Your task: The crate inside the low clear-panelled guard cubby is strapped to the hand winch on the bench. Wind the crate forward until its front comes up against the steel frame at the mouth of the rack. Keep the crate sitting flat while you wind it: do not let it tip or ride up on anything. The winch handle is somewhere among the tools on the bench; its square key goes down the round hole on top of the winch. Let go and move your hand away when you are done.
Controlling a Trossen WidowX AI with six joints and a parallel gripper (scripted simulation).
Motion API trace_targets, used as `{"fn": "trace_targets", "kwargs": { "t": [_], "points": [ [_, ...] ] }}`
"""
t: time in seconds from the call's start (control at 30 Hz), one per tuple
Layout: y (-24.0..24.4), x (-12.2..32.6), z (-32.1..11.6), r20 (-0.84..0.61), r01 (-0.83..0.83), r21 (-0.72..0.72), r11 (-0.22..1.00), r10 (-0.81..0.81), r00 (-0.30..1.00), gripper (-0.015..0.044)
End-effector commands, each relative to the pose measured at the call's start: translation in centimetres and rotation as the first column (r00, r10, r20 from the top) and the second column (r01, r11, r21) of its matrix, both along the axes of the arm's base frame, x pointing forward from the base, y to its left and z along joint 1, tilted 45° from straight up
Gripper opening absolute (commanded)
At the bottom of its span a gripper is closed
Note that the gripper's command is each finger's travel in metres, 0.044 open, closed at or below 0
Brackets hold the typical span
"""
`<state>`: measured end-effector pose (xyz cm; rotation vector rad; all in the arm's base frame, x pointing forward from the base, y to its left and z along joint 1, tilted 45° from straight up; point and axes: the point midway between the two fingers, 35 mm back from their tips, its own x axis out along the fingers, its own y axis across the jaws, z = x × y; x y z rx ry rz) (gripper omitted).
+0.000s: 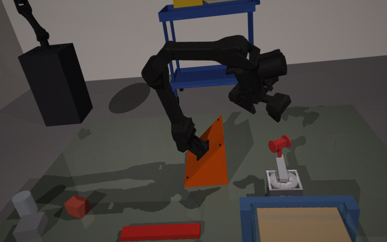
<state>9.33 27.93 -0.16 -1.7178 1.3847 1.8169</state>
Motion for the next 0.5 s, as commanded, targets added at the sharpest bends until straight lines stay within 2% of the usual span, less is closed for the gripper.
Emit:
{"fn": "trace_targets", "kwargs": {
  "t": [0.0, 0.3, 0.47],
  "points": [
    [1.2, 3.3, -0.8, 0.033, -0.023, -0.037, 0.999, 0.024, 0.999, 0.044],
    [2.6, 11.7, -2.9, 0.094, -0.104, -0.162, 0.981, 0.12, 0.988, 0.044],
    [2.6, 12.3, -3.1, 0.096, -0.11, -0.172, 0.979, 0.127, 0.987, 0.044]
  ]
}}
